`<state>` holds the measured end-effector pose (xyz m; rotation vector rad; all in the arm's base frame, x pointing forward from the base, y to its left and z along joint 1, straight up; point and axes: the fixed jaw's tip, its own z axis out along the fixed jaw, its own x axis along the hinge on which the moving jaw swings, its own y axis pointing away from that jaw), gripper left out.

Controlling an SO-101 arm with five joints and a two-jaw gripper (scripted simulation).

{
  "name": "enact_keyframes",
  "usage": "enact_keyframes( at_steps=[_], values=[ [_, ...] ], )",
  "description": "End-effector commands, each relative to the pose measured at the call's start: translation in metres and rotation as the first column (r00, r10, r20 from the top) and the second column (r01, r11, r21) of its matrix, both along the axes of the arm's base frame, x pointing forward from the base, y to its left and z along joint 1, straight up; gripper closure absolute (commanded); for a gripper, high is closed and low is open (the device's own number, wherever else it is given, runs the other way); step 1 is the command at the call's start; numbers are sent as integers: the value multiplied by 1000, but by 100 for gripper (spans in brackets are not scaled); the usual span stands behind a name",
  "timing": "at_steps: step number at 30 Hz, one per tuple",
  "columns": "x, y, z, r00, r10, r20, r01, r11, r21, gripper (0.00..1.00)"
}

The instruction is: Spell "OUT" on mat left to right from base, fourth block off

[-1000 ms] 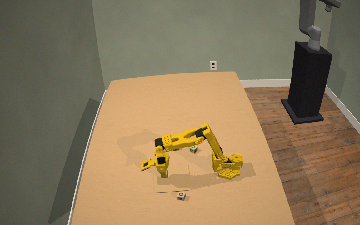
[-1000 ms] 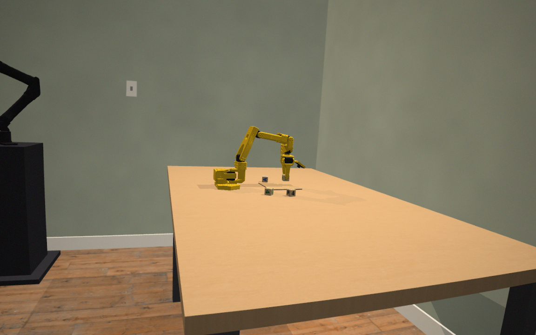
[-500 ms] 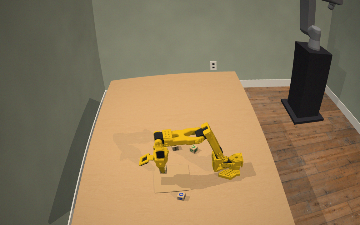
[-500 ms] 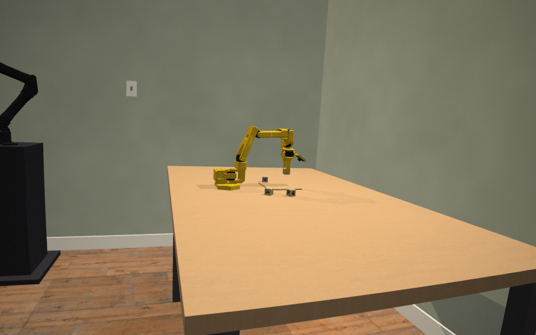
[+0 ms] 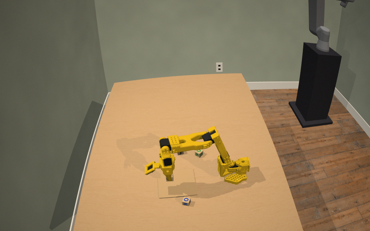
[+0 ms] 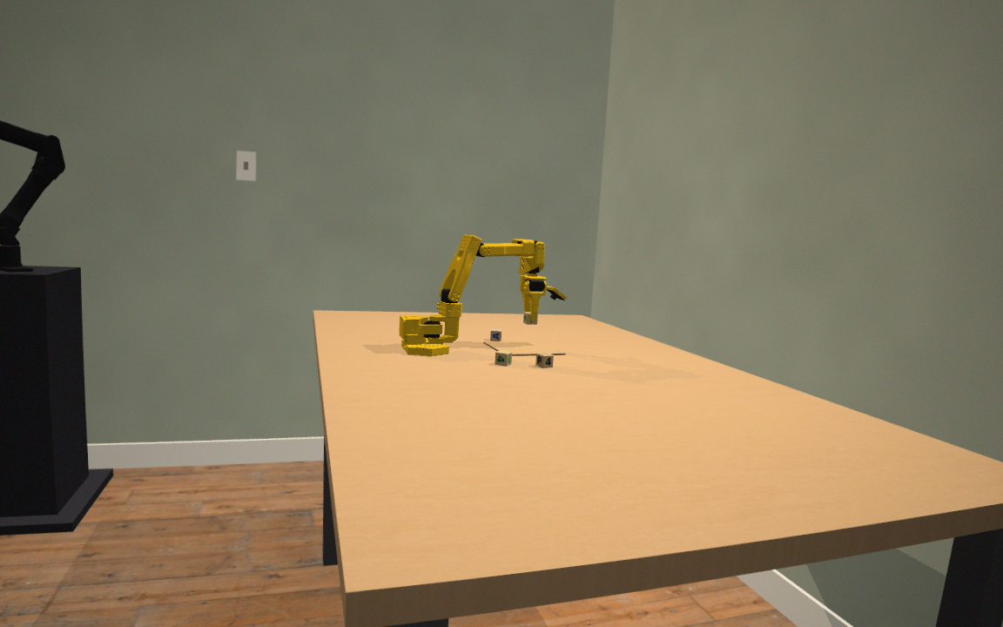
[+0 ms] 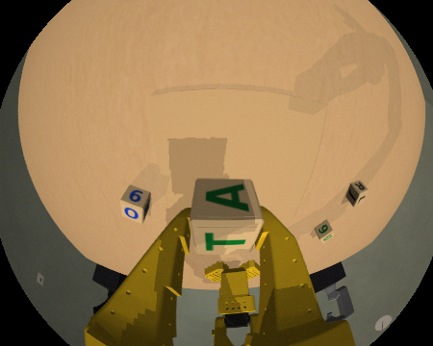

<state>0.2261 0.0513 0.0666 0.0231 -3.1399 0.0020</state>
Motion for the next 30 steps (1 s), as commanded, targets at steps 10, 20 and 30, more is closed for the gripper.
enact_keyframes(
  at_steps=[10, 20, 30],
  values=[
    [-38, 60, 12, 949, 303, 83, -306, 952, 17, 100],
    [-85, 92, 6, 843, 531, 79, -534, 845, 16, 100],
    [-117, 104, 1, 747, 660, 76, -663, 749, 16, 100]
  ],
)
